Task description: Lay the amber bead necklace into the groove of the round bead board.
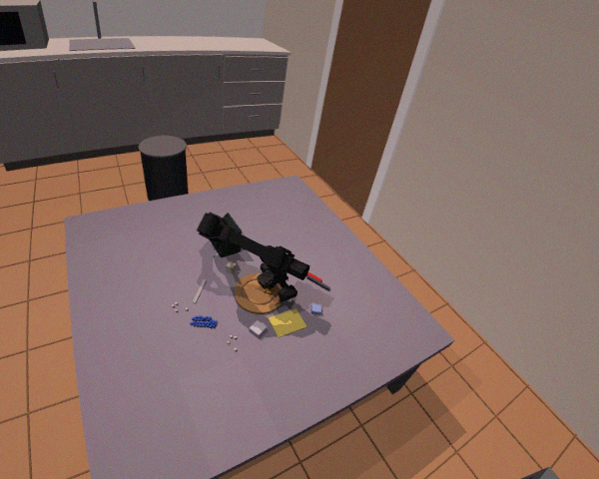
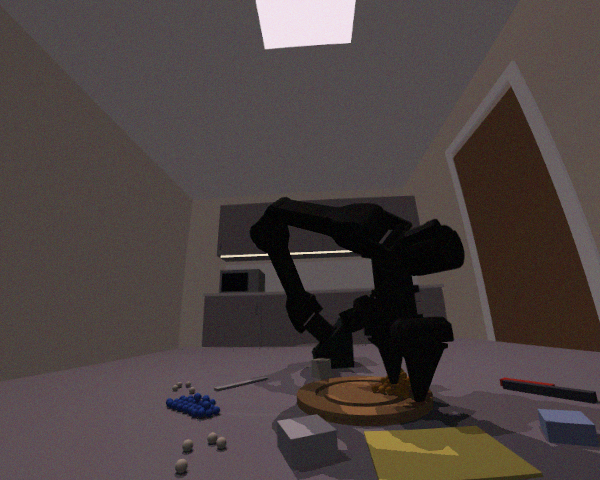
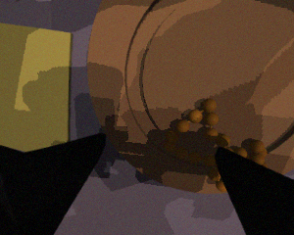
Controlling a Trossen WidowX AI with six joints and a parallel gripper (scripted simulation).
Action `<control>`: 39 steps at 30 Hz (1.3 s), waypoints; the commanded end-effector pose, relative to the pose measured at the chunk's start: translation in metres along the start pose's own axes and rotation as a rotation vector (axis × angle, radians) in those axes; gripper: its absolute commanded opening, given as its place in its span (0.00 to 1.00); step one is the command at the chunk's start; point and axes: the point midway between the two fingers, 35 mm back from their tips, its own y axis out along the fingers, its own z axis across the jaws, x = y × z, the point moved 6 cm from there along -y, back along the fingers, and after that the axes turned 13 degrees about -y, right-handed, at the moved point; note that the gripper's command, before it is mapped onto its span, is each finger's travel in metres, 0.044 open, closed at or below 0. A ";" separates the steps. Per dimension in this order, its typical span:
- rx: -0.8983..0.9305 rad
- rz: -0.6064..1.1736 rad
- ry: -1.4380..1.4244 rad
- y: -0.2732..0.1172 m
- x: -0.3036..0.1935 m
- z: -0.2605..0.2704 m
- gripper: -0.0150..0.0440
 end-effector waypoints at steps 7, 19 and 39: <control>-0.001 0.000 -0.830 -0.011 0.002 -0.003 0.89; -0.001 0.001 -1.781 -0.024 0.004 -0.006 0.75; -0.002 0.003 -2.794 -0.036 0.006 -0.009 0.53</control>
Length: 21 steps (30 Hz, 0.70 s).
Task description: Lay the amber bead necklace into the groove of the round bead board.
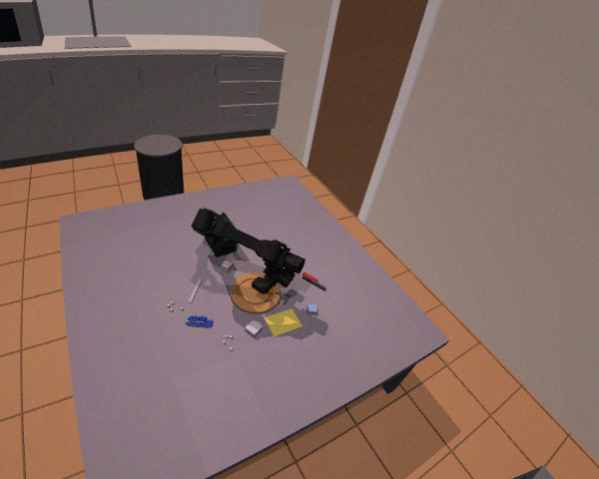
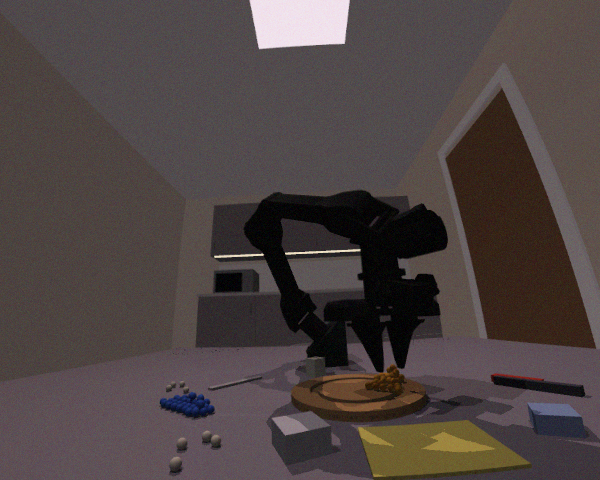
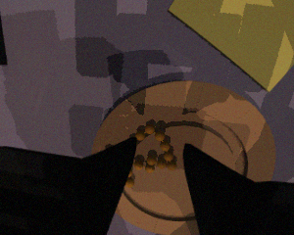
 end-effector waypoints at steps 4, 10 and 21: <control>0.008 -0.008 -0.833 -0.012 -0.003 -0.001 0.48; 0.008 -0.008 -0.833 -0.012 -0.003 -0.001 0.46; 0.008 -0.008 -0.833 -0.012 -0.003 -0.001 0.46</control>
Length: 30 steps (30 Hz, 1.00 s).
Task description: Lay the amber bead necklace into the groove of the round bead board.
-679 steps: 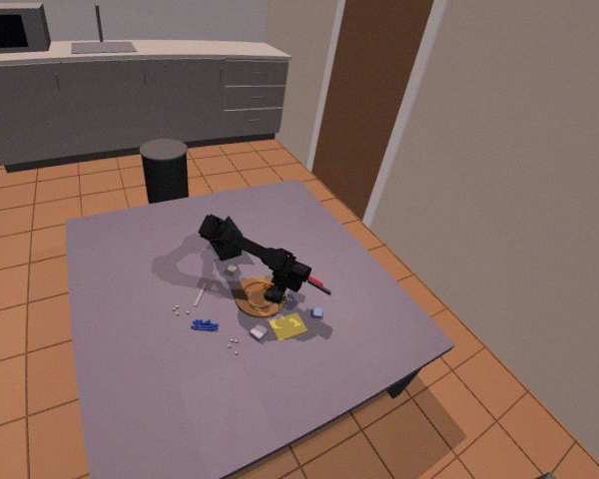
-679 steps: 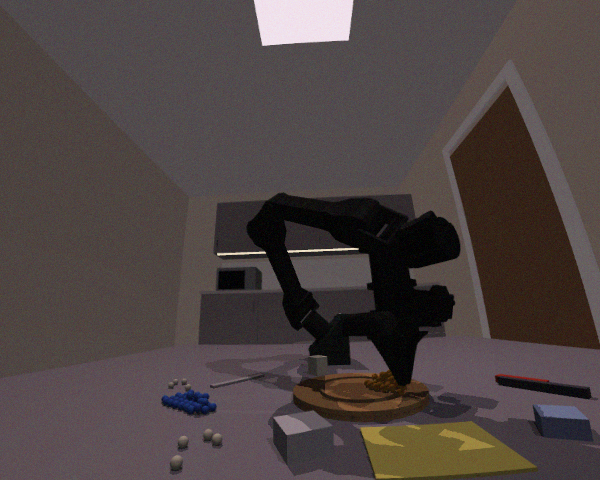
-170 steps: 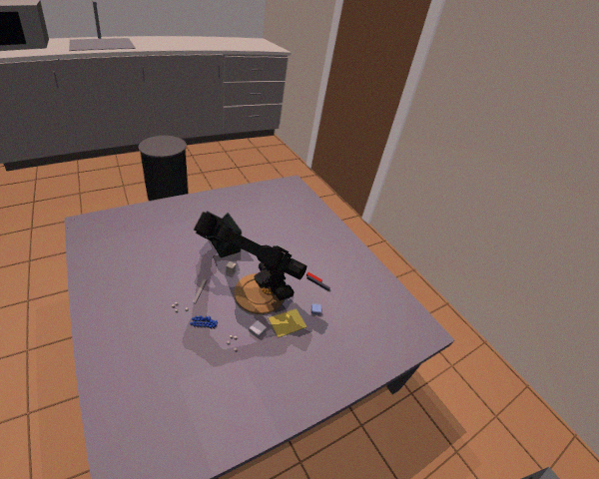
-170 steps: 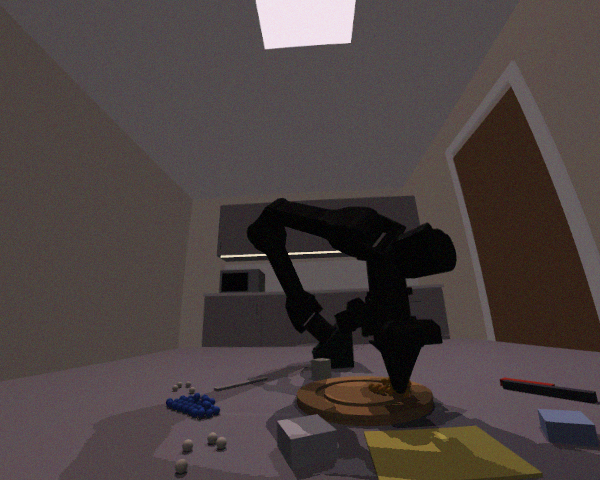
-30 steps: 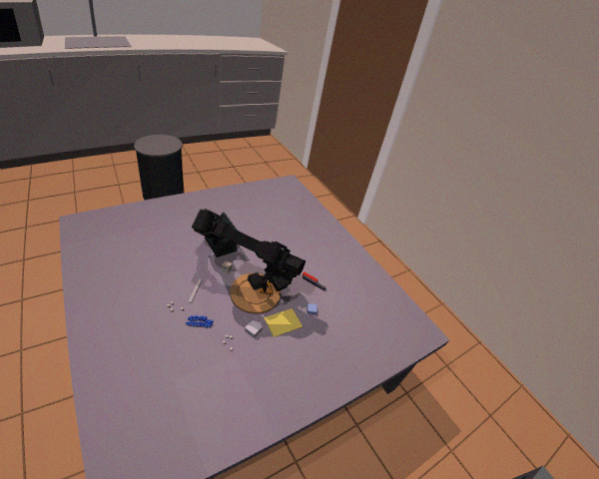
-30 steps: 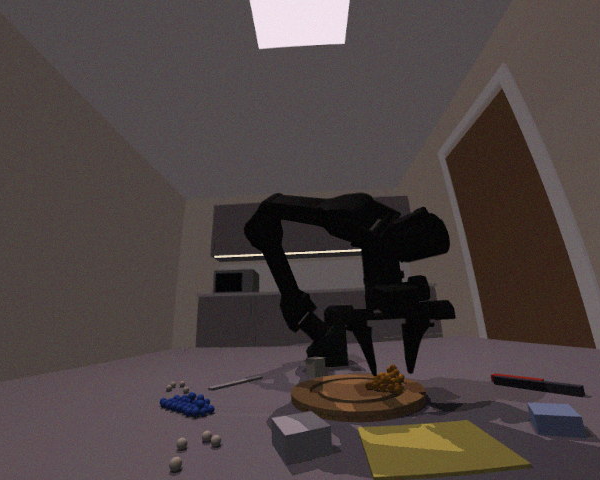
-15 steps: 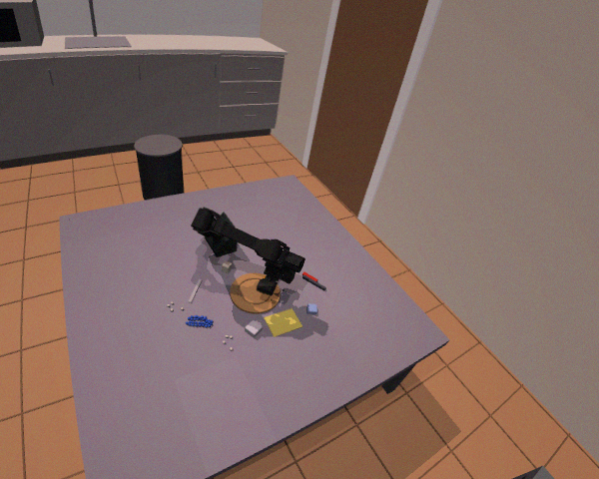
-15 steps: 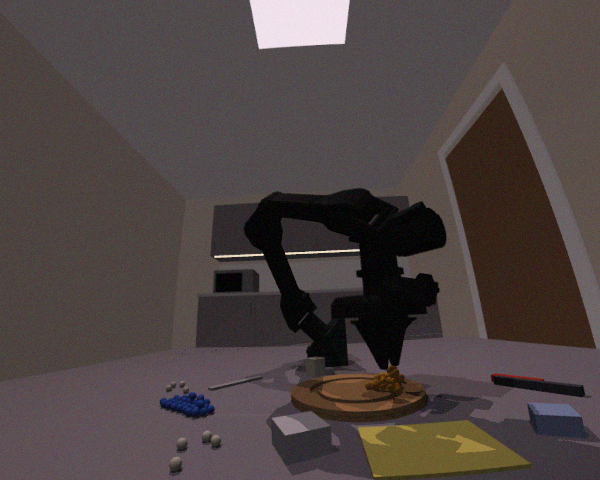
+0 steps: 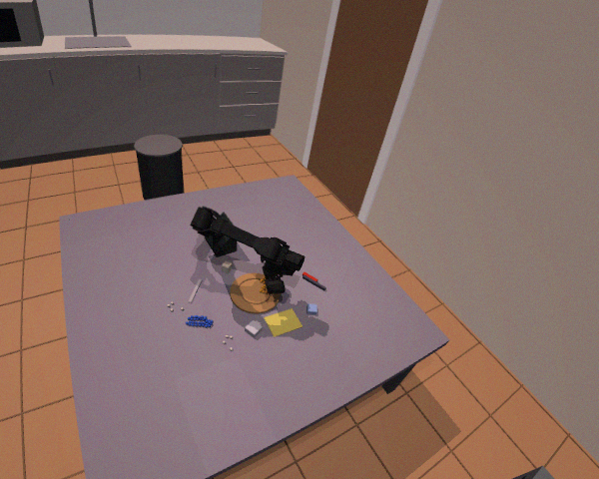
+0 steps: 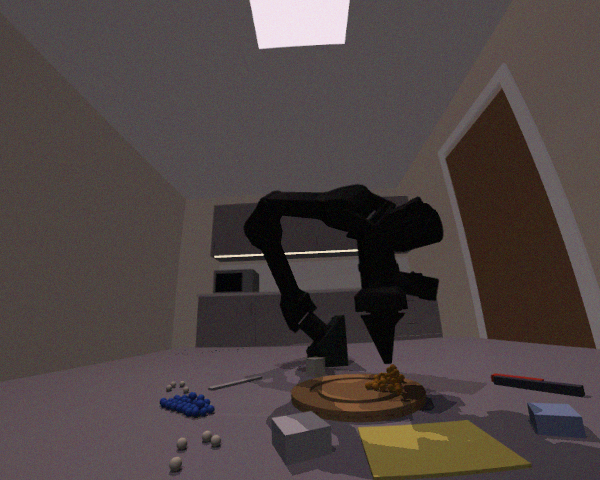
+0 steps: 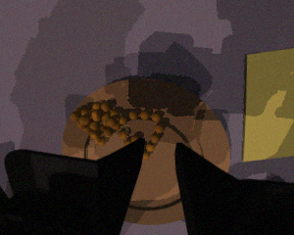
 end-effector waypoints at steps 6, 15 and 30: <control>0.002 -0.003 -0.025 0.015 0.000 0.000 0.46; -0.002 -0.007 -0.016 0.014 0.000 -0.001 0.46; 0.001 -0.002 -0.025 0.038 0.000 0.000 0.46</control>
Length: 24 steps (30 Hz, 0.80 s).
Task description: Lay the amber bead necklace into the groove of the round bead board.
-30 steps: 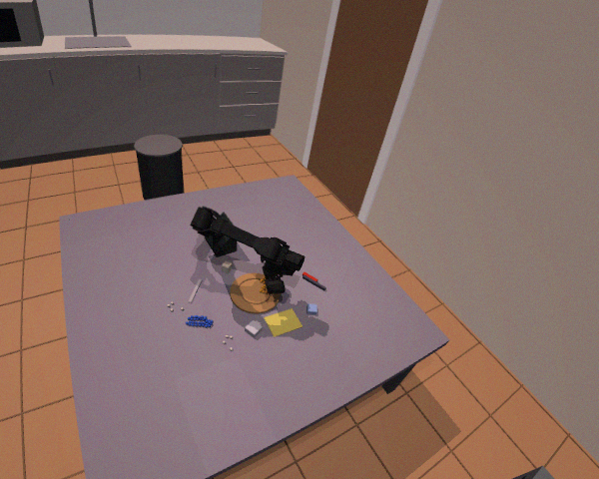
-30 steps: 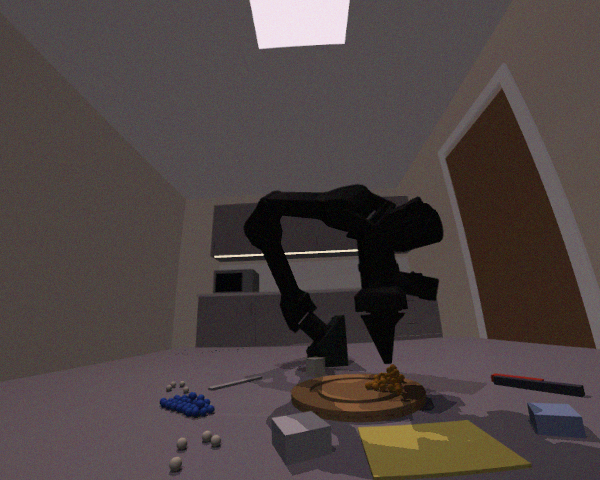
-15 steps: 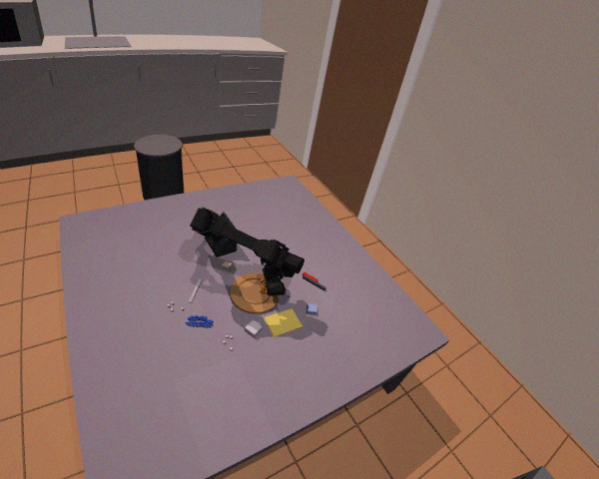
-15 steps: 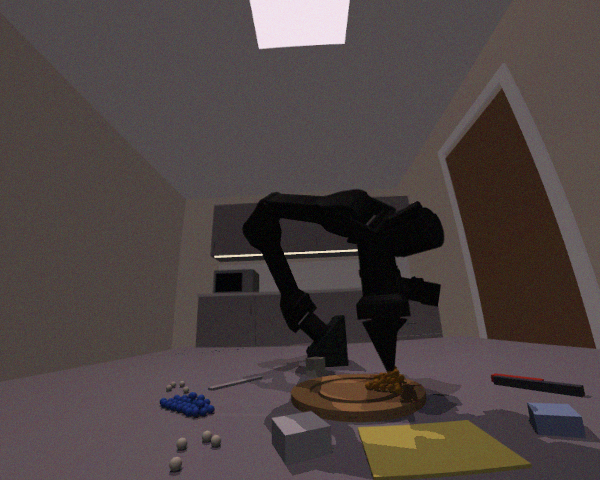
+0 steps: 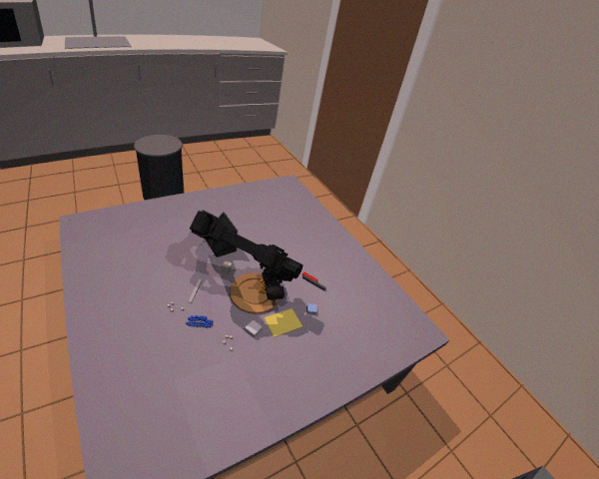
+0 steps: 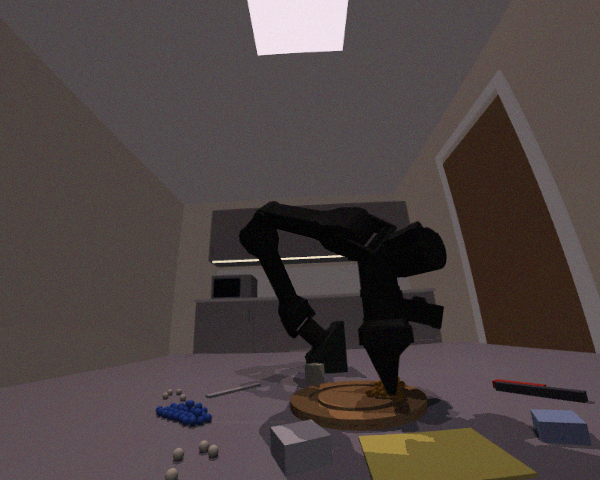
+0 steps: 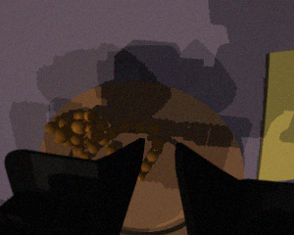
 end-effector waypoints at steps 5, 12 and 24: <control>0.002 0.006 -0.012 0.008 0.000 0.002 0.46; 0.002 0.002 -0.002 0.005 0.000 0.001 0.25; 0.002 0.002 -0.002 0.005 0.000 0.001 0.25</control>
